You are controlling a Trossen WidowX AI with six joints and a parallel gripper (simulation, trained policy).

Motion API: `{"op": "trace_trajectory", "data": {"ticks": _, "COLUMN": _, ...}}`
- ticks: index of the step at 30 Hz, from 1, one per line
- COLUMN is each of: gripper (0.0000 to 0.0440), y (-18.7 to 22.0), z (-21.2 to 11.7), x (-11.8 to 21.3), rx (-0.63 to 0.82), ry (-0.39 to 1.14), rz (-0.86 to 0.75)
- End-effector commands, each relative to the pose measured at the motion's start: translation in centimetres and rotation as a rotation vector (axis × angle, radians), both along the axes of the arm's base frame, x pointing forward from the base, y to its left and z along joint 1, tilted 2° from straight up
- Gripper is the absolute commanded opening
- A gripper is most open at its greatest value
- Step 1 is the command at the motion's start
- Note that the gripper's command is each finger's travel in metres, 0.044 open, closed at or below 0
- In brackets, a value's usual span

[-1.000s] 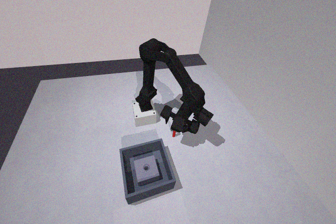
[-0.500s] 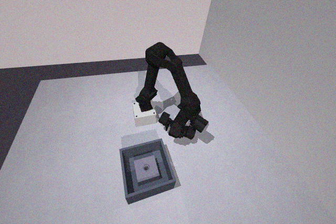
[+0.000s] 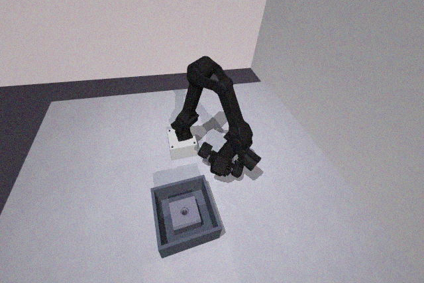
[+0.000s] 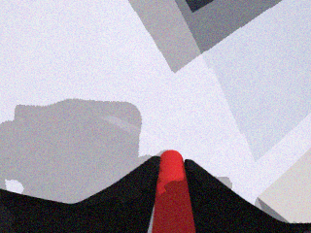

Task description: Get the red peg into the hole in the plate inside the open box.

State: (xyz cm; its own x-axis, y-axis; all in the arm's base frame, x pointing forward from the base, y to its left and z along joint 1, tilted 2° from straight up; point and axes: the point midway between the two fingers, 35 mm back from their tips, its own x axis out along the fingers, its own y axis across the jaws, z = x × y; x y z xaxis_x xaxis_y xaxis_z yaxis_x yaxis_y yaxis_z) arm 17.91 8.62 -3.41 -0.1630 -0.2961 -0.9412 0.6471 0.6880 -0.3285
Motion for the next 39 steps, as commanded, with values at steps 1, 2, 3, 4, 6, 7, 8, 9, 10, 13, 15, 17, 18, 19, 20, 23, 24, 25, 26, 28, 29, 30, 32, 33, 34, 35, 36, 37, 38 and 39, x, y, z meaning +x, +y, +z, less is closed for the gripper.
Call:
{"op": "trace_trajectory", "data": {"ticks": 1, "gripper": 0.0, "y": -0.1, "z": 1.2, "x": 1.1, "rx": -0.005, "ry": -0.035, "rz": 0.007}}
{"op": "trace_trajectory", "data": {"ticks": 2, "gripper": 0.0, "y": -0.2, "z": 1.6, "x": 1.3, "rx": -0.009, "ry": -0.041, "rz": 0.008}}
{"op": "trace_trajectory", "data": {"ticks": 3, "gripper": 0.0, "y": -0.3, "z": 2.0, "x": 1.5, "rx": -0.013, "ry": -0.048, "rz": 0.008}}
{"op": "trace_trajectory", "data": {"ticks": 4, "gripper": 0.0, "y": -0.4, "z": 2.4, "x": 1.7, "rx": -0.017, "ry": -0.055, "rz": 0.008}}
{"op": "trace_trajectory", "data": {"ticks": 6, "gripper": 0.0, "y": -0.7, "z": 3.2, "x": 2.1, "rx": -0.025, "ry": -0.068, "rz": 0.008}}
{"op": "trace_trajectory", "data": {"ticks": 7, "gripper": 0.0, "y": -0.8, "z": 3.6, "x": 2.4, "rx": -0.029, "ry": -0.074, "rz": 0.009}}
{"op": "trace_trajectory", "data": {"ticks": 8, "gripper": 0.0, "y": -0.9, "z": 4.0, "x": 2.6, "rx": -0.033, "ry": -0.08, "rz": 0.009}}
{"op": "trace_trajectory", "data": {"ticks": 9, "gripper": 0.0, "y": -1.1, "z": 4.4, "x": 2.8, "rx": -0.037, "ry": -0.087, "rz": 0.01}}
{"op": "trace_trajectory", "data": {"ticks": 10, "gripper": 0.0, "y": -1.2, "z": 4.8, "x": 3.0, "rx": -0.041, "ry": -0.093, "rz": 0.01}}
{"op": "trace_trajectory", "data": {"ticks": 13, "gripper": 0.0, "y": -1.7, "z": 6.1, "x": 3.8, "rx": -0.052, "ry": -0.113, "rz": 0.008}}
{"op": "trace_trajectory", "data": {"ticks": 15, "gripper": 0.0, "y": -2.0, "z": 7.0, "x": 4.4, "rx": -0.058, "ry": -0.129, "rz": 0.003}}
{"op": "trace_trajectory", "data": {"ticks": 17, "gripper": 0.0, "y": -2.3, "z": 7.9, "x": 5.0, "rx": -0.063, "ry": -0.146, "rz": -0.006}}
{"op": "trace_trajectory", "data": {"ticks": 18, "gripper": 0.0, "y": -2.5, "z": 8.3, "x": 5.3, "rx": -0.066, "ry": -0.155, "rz": -0.012}}
{"op": "trace_trajectory", "data": {"ticks": 19, "gripper": 0.0, "y": -2.7, "z": 8.8, "x": 5.6, "rx": -0.068, "ry": -0.164, "rz": -0.018}}
{"op": "trace_trajectory", "data": {"ticks": 20, "gripper": 0.0, "y": -2.9, "z": 9.2, "x": 5.9, "rx": -0.072, "ry": -0.173, "rz": -0.026}}
{"op": "trace_trajectory", "data": {"ticks": 23, "gripper": 0.0, "y": -3.8, "z": 10.3, "x": 6.8, "rx": -0.083, "ry": -0.195, "rz": -0.053}}
{"op": "trace_trajectory", "data": {"ticks": 24, "gripper": 0.0, "y": -4.1, "z": 10.6, "x": 7.0, "rx": -0.086, "ry": -0.202, "rz": -0.064}}
{"op": "trace_trajectory", "data": {"ticks": 25, "gripper": 0.0, "y": -4.5, "z": 10.9, "x": 7.2, "rx": -0.089, "ry": -0.208, "rz": -0.074}}
{"op": "trace_trajectory", "data": {"ticks": 26, "gripper": 0.0, "y": -4.8, "z": 11.1, "x": 7.5, "rx": -0.092, "ry": -0.214, "rz": -0.085}}
{"op": "trace_trajectory", "data": {"ticks": 28, "gripper": 0.0, "y": -5.6, "z": 11.5, "x": 8.0, "rx": -0.097, "ry": -0.227, "rz": -0.106}}
{"op": "trace_trajectory", "data": {"ticks": 29, "gripper": 0.0, "y": -6.0, "z": 11.7, "x": 8.3, "rx": -0.099, "ry": -0.234, "rz": -0.116}}
{"op": "trace_trajectory", "data": {"ticks": 30, "gripper": 0.0, "y": -6.4, "z": 11.9, "x": 8.6, "rx": -0.1, "ry": -0.239, "rz": -0.125}}
{"op": "trace_trajectory", "data": {"ticks": 32, "gripper": 0.0, "y": -7.2, "z": 12.2, "x": 9.1, "rx": -0.103, "ry": -0.249, "rz": -0.144}}
{"op": "trace_trajectory", "data": {"ticks": 33, "gripper": 0.0, "y": -7.6, "z": 12.2, "x": 9.3, "rx": -0.104, "ry": -0.253, "rz": -0.152}}
{"op": "trace_trajectory", "data": {"ticks": 34, "gripper": 0.0, "y": -8.1, "z": 12.3, "x": 9.6, "rx": -0.105, "ry": -0.258, "rz": -0.161}}
{"op": "trace_trajectory", "data": {"ticks": 35, "gripper": 0.0, "y": -8.5, "z": 12.4, "x": 9.8, "rx": -0.106, "ry": -0.261, "rz": -0.168}}
{"op": "trace_trajectory", "data": {"ticks": 36, "gripper": 0.0, "y": -8.9, "z": 12.4, "x": 10.0, "rx": -0.106, "ry": -0.264, "rz": -0.176}}
{"op": "trace_trajectory", "data": {"ticks": 37, "gripper": 0.0, "y": -9.4, "z": 12.4, "x": 10.3, "rx": -0.107, "ry": -0.267, "rz": -0.182}}
{"op": "trace_trajectory", "data": {"ticks": 38, "gripper": 0.0, "y": -9.9, "z": 12.4, "x": 10.5, "rx": -0.107, "ry": -0.269, "rz": -0.188}}
{"op": "trace_trajectory", "data": {"ticks": 39, "gripper": 0.0, "y": -10.3, "z": 12.3, "x": 10.8, "rx": -0.107, "ry": -0.271, "rz": -0.193}}
